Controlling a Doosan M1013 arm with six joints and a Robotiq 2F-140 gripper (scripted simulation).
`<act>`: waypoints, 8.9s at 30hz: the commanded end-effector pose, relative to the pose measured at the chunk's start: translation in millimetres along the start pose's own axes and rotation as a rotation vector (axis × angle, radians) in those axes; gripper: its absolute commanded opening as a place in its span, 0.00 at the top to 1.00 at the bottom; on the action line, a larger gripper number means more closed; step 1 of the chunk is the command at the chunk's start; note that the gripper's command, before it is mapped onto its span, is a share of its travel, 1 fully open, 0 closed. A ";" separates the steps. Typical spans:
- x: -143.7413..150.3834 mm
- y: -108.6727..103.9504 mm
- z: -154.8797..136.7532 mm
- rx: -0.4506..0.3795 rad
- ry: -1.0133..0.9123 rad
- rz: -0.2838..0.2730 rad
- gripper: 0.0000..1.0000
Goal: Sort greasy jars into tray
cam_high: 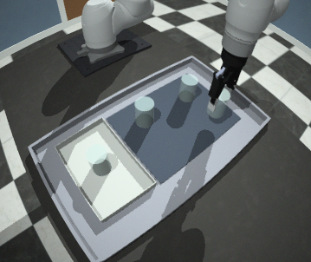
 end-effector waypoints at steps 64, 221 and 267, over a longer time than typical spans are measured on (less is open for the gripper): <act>-69.1 -96.9 9.5 0.000 0.000 0.000 1.00; -411.4 -14.9 56.6 0.000 0.000 0.000 1.00; -411.4 49.8 56.6 0.000 0.000 0.000 0.00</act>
Point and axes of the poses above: the point where the finger pads meet when closed, its own y axis out along the fingers, its own x axis across the jaws, z = x × y, the point moved 9 cm from there along -y, back along the fingers, and after that the axes turned 9 degrees about -y, right-handed, at the moved point
